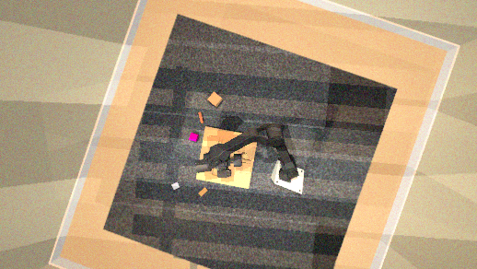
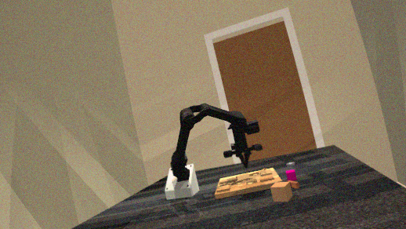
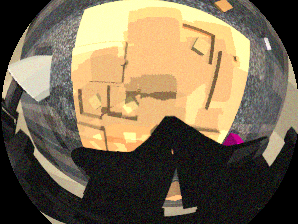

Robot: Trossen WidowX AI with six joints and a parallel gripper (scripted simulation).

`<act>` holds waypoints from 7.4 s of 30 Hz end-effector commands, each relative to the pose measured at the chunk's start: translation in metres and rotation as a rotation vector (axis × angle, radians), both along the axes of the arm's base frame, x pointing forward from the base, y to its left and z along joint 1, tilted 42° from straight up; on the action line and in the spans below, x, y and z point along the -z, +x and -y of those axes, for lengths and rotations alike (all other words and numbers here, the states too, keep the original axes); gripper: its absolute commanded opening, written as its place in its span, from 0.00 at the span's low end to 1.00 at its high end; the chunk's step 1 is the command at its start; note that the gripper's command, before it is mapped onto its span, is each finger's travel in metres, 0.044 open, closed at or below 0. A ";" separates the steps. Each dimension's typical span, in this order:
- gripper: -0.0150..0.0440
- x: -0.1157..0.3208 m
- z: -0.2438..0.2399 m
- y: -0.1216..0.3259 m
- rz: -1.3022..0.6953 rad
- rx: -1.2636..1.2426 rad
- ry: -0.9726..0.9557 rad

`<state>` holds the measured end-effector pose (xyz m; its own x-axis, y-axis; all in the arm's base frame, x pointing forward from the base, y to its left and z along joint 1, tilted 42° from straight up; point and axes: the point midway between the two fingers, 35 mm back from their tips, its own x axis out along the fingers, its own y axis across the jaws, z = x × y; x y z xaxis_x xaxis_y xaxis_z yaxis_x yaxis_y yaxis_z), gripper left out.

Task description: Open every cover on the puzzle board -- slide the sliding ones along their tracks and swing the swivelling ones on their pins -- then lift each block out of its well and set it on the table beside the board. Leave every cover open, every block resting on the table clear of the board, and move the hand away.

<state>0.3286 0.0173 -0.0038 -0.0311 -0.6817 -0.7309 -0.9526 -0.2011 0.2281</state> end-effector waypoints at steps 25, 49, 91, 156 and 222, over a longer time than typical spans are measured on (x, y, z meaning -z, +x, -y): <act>0.25 -0.029 0.025 -0.107 0.753 0.811 -0.015; 0.25 0.012 0.062 -0.107 0.754 0.810 -0.017; 0.25 0.016 0.073 -0.121 0.764 0.821 -0.018; 0.50 -0.006 0.051 -0.115 0.764 0.822 -0.017; 0.49 0.017 0.073 -0.115 0.769 0.829 -0.014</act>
<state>0.2138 -0.0563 -0.0210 -0.0241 -0.6685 -0.7433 -0.6798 0.5561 -0.4781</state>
